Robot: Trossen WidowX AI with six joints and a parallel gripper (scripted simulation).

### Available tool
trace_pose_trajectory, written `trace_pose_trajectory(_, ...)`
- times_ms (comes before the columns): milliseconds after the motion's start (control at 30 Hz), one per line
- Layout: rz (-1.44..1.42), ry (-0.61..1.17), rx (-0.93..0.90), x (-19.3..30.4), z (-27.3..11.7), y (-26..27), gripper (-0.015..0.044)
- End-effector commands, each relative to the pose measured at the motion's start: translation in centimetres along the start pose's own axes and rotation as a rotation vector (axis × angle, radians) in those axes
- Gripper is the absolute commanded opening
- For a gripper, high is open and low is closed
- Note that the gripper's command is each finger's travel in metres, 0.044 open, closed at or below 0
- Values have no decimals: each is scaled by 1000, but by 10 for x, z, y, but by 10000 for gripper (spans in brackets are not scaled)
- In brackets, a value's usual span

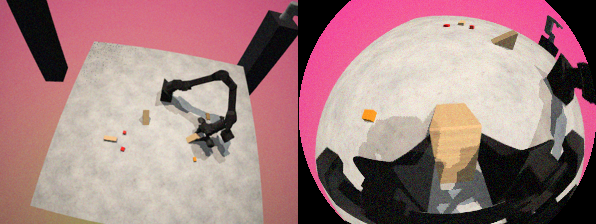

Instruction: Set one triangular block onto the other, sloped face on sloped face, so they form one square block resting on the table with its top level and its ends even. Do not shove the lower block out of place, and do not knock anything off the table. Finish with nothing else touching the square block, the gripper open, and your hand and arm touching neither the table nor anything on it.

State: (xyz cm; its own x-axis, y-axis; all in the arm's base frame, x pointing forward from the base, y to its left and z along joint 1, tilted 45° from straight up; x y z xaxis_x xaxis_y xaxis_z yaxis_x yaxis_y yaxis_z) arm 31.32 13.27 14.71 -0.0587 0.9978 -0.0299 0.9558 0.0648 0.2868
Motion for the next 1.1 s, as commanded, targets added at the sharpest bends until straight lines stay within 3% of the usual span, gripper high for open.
trace_pose_trajectory(0,0,0,-1,0,0,0,125)
trace_pose_trajectory(100,0,0,-1,0,0,0,105)
trace_pose_trajectory(233,0,0,-1,0,-1,0,0)
trace_pose_trajectory(1067,-2,-6,0,-70,-70,1,0)
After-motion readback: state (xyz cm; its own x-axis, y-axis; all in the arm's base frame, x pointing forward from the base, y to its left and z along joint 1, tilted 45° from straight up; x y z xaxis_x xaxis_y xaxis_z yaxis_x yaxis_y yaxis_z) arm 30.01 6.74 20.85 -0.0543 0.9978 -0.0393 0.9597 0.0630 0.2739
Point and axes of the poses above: the point midway between the two fingers, 35 mm back from their tips, its own z axis out along the fingers, its own y axis across the jaws, x = y × z, the point moved 1 cm from there along -z, back along the fingers
